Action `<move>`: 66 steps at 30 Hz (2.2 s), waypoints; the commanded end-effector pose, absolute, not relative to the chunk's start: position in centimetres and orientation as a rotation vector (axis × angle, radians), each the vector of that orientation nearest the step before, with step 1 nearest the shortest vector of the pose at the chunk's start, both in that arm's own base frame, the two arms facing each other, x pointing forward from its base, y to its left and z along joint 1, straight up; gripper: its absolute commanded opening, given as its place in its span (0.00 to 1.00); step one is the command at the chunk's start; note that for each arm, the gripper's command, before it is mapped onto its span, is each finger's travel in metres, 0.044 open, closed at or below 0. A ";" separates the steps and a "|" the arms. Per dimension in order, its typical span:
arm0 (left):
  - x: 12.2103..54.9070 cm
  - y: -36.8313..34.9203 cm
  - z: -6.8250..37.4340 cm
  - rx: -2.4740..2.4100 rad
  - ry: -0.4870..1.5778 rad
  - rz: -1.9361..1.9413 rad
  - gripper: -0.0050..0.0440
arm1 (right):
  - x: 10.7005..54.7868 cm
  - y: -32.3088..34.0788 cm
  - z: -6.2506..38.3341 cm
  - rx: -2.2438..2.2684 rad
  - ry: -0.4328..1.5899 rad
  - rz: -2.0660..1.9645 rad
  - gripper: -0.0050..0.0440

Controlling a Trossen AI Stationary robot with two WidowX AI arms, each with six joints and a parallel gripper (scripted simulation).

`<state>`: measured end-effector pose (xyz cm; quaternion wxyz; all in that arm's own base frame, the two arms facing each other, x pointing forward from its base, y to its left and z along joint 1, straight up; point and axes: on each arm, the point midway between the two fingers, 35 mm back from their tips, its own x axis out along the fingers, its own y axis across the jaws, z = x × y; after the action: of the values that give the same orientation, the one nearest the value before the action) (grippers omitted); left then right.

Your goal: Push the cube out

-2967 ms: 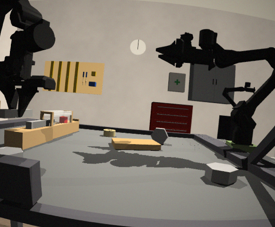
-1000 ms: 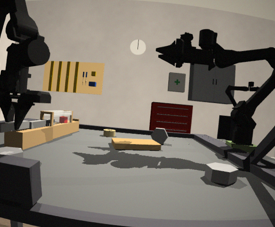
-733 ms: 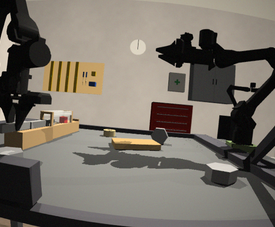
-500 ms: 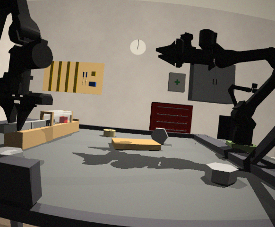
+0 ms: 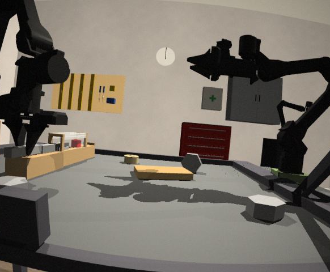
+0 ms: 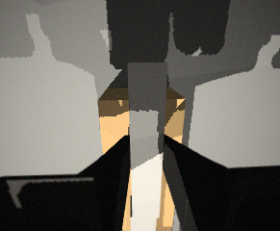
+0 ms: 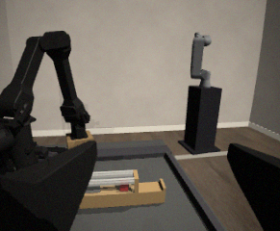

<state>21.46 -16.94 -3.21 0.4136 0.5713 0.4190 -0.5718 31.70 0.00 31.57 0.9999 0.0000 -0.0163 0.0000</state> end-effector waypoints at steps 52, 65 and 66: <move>24.1 -10.9 -2.5 1.445 1.018 -1.421 0.10 | 31.6 0.0 32.3 0.000 -0.050 0.000 0.92; 24.6 -9.2 -2.5 1.447 1.020 -1.418 0.10 | 31.6 0.0 32.3 0.000 -0.050 0.000 0.92; 24.6 -9.4 -2.5 1.446 1.020 -1.418 0.10 | 31.6 0.0 32.3 0.000 -0.050 0.000 0.92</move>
<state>23.99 -9.46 -3.08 0.4160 0.5716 0.4163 -0.5717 31.70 0.00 31.57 0.9999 0.0000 -0.0163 0.0000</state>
